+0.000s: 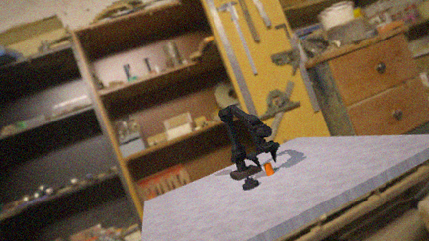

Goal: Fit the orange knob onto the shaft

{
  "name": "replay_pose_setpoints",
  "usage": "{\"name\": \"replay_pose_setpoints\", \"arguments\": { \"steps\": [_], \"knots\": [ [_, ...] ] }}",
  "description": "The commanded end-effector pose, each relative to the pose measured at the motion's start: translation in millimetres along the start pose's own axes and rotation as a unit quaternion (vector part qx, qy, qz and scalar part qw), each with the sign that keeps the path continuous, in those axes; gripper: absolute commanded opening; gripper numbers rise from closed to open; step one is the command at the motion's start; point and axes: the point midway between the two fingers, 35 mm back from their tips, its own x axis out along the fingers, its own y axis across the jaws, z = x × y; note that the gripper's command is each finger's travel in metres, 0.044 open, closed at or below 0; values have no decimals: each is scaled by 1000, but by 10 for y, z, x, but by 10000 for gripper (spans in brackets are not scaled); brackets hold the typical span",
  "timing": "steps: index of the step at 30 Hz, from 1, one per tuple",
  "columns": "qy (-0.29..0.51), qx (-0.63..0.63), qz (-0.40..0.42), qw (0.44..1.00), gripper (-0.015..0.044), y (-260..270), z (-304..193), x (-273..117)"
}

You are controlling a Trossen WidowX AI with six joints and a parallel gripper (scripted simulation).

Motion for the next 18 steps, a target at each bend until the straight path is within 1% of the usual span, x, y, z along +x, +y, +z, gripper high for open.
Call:
{"name": "replay_pose_setpoints", "arguments": {
  "steps": [1,18],
  "knots": [
    [5,2,-4,1000,440,-14,-28,103],
    [5,2,-4,1000,440,-20,-53,371]
  ]
}}
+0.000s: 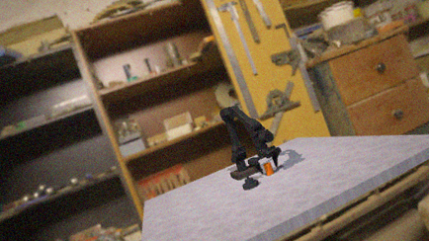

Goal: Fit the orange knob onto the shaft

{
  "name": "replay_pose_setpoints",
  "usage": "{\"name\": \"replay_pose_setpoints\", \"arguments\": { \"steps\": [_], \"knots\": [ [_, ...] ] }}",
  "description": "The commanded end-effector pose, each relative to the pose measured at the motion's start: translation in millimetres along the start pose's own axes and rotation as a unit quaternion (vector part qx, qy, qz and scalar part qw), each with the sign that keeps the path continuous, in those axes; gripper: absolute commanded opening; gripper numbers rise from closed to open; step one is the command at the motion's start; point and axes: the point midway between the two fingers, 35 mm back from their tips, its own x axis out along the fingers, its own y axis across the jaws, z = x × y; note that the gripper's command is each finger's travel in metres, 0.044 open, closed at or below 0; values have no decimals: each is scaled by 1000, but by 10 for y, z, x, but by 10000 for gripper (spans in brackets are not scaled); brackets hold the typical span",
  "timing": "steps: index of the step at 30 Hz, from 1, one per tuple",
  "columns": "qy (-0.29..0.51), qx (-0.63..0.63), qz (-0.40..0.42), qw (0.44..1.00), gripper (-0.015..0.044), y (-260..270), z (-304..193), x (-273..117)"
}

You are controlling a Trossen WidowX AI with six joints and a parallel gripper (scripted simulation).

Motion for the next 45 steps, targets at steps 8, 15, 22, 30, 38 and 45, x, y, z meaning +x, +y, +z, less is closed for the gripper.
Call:
{"name": "replay_pose_setpoints", "arguments": {
  "steps": [8,15,22,30,38,45],
  "knots": [
    [5,2,-4,1000,309,-16,-41,105],
    [5,2,-4,1000,164,-16,-41,105],
    [5,2,-4,1000,78,-17,-40,102],
    [6,1,-5,1000,0,-8,34,-182],
    [4,1,-5,1000,0,11,78,-613],
    [4,1,-4,1000,0,16,51,-998]
  ]
}}
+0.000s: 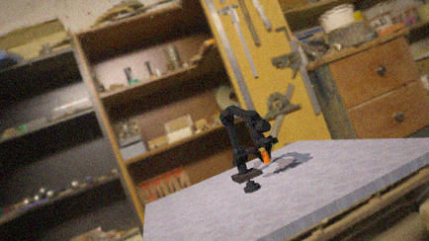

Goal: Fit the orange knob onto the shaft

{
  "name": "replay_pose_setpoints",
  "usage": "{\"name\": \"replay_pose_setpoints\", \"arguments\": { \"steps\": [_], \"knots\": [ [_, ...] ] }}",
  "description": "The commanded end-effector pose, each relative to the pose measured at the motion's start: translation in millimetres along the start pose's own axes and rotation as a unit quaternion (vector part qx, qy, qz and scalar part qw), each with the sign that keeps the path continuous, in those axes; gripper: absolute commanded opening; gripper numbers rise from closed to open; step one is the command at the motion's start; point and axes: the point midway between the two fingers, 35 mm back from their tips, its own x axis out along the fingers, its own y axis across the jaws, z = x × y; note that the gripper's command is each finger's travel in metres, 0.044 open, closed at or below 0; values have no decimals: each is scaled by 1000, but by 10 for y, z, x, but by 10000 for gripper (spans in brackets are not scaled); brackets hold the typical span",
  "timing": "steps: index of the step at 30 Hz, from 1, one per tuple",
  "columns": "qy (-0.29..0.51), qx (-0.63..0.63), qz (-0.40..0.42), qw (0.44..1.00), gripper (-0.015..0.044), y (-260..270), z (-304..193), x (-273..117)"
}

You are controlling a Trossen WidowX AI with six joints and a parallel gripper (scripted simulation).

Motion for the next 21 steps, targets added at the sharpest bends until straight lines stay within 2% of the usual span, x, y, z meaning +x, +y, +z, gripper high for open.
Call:
{"name": "replay_pose_setpoints", "arguments": {
  "steps": [1,7,21],
  "knots": [
    [-7,-2,0,1000,0,-1,-11,-289],
    [-7,-1,0,1000,0,-6,-70,-533],
    [-7,-1,-2,1000,0,-211,85,-461]
  ]
}}
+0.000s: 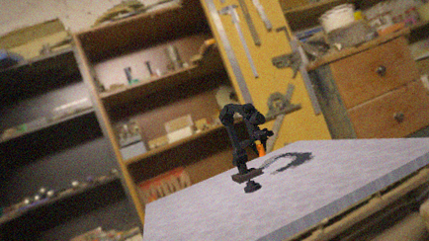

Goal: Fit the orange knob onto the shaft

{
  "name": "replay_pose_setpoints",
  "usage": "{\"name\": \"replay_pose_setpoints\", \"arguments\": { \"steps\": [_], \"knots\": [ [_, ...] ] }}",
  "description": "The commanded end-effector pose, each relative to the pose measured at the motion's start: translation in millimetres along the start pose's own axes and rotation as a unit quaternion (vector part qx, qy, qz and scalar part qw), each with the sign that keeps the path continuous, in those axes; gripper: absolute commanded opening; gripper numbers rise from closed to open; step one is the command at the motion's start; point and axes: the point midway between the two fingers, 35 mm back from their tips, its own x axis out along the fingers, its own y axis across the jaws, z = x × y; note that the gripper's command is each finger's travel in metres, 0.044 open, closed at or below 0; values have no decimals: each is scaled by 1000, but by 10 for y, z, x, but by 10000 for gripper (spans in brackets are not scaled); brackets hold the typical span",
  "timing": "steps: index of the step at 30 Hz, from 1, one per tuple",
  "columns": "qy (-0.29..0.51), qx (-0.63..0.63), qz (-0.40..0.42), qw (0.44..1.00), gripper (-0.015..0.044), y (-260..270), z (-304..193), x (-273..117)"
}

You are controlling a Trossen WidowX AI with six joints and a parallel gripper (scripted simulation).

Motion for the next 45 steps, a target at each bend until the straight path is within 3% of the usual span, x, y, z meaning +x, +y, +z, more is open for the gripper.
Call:
{"name": "replay_pose_setpoints", "arguments": {
  "steps": [1,45],
  "knots": [
    [-7,-1,-1,1000,0,-101,93,1],
    [-8,-1,-7,1000,0,-1296,504,390]
  ]
}}
